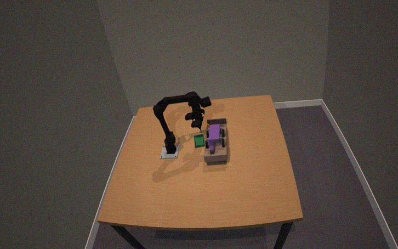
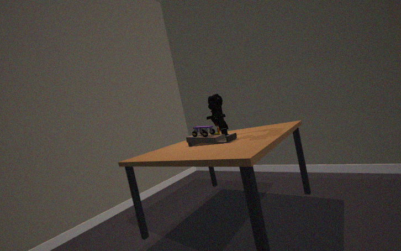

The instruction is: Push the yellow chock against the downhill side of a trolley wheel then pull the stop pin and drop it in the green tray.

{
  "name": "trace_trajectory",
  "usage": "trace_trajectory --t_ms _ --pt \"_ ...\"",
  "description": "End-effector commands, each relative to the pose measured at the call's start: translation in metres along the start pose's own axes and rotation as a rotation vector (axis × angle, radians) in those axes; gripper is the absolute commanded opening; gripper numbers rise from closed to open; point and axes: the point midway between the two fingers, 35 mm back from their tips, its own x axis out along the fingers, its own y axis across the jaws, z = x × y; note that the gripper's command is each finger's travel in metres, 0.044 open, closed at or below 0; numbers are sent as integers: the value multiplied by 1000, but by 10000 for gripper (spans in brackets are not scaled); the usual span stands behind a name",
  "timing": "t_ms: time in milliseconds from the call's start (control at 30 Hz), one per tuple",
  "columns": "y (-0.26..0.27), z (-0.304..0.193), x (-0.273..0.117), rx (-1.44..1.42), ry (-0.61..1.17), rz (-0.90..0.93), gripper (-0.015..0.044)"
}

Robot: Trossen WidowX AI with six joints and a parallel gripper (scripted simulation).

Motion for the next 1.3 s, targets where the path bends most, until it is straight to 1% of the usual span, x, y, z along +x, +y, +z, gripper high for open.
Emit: trace_trajectory --t_ms 0,200,400,767,933,1267 --pt "0 0 -3 -103 3 -27 0" --pt "1 -1 -3 -261 -2 -55 0" --pt "1 -1 -3 -266 -2 -56 0" --pt "3 25 16 -268 -6 -55 0" --pt "3 26 17 -268 -7 -59 0" --pt "-6 28 45 -267 -33 -210 0"
